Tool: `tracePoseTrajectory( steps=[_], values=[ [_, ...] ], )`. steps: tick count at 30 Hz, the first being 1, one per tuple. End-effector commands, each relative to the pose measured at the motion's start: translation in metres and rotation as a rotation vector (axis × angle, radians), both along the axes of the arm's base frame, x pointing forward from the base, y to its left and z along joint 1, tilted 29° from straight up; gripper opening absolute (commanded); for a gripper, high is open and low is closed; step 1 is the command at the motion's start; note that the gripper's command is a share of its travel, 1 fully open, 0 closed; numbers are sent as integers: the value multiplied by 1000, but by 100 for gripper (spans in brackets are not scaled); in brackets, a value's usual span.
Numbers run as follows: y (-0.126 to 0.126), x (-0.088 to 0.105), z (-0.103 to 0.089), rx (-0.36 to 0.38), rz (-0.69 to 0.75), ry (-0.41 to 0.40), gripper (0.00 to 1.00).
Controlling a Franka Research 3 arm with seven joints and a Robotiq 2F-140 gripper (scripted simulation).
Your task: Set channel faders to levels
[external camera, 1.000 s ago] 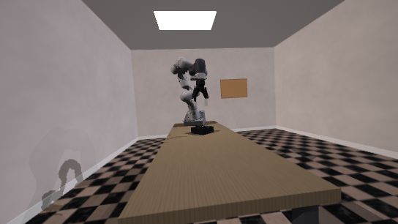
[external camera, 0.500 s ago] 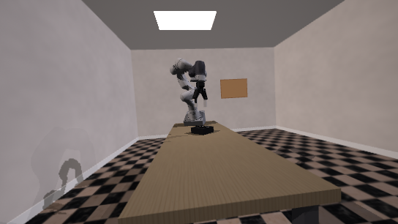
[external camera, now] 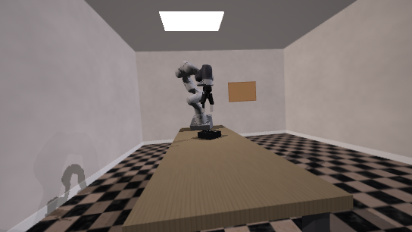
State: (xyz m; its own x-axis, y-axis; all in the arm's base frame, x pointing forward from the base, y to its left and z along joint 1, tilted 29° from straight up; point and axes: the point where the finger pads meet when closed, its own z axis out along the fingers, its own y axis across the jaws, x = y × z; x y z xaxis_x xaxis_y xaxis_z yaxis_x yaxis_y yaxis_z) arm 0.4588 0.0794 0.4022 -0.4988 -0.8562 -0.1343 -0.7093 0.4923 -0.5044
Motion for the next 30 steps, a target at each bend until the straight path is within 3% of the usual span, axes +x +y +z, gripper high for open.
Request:
tracePoseTrajectory(
  steps=[1,15,16,28,30],
  values=[
    [0,0,-1,-27,53,4,100],
    [0,0,-1,-27,53,4,100],
    [-1,-10,-17,-75,143,25,100],
    [-1,-10,-17,-75,143,25,100],
    [-2,-28,-47,-152,301,62,100]
  ],
)
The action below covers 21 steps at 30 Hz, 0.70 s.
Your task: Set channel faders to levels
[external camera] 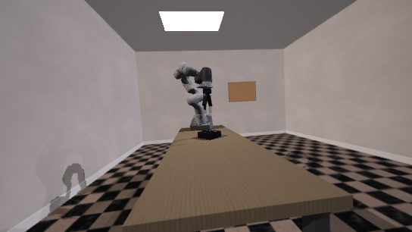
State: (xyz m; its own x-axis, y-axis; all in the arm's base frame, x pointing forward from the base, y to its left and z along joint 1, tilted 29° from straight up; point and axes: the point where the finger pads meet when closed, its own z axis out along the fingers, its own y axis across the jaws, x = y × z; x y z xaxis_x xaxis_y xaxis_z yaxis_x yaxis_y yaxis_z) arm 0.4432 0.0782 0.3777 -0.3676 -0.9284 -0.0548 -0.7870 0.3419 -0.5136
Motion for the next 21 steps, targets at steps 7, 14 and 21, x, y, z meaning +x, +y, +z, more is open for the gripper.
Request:
tracePoseTrajectory(
  steps=[7,14,21],
  values=[
    [1,-39,-65,-179,376,81,100],
    [1,-39,-65,-180,376,81,100],
    [1,-39,-65,-180,376,81,100]
  ],
)
